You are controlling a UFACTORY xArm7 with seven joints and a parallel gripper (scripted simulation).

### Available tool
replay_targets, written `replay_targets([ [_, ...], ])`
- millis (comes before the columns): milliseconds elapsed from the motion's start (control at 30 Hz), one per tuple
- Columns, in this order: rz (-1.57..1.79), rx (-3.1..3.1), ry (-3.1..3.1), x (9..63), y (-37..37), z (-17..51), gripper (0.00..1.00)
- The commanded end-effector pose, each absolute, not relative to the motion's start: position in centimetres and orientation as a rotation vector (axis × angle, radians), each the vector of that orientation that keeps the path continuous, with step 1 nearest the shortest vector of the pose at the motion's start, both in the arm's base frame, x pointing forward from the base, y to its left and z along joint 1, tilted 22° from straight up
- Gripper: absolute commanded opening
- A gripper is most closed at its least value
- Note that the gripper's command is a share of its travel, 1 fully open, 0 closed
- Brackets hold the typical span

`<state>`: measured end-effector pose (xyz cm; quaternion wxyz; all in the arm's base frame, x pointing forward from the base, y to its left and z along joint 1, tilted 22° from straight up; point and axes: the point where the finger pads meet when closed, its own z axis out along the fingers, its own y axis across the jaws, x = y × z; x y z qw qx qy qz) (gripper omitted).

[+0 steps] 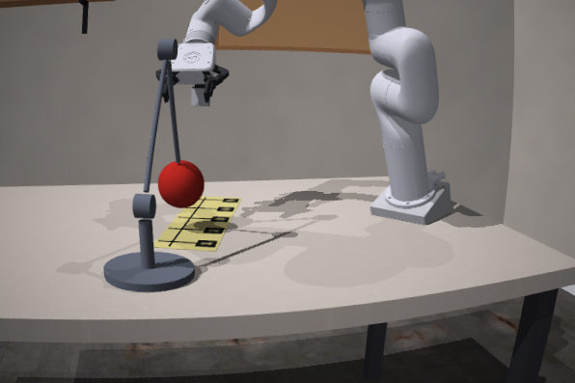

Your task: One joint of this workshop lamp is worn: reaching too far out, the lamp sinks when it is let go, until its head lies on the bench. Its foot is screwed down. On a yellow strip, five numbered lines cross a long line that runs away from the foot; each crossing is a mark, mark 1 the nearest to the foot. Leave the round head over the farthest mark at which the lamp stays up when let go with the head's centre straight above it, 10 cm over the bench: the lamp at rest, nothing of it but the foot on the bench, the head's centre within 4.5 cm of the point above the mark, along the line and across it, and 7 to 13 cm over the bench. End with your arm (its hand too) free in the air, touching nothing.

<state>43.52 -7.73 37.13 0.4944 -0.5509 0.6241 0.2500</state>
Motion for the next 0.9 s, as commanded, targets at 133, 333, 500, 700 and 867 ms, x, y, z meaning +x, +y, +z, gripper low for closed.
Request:
replay_targets([
  [133, 0.604, -1.337, 1.511, 43.60, -7.60, 37.19, 1.00],
  [333, 0.603, -1.337, 1.512, 43.64, -7.47, 37.13, 1.00],
  [500, 0.603, -1.337, 1.512, 43.65, -7.45, 37.12, 1.00],
  [700, 0.603, -1.337, 1.512, 43.65, -7.46, 37.12, 1.00],
  [867, 0.603, -1.337, 1.512, 43.65, -7.46, 37.13, 1.00],
])
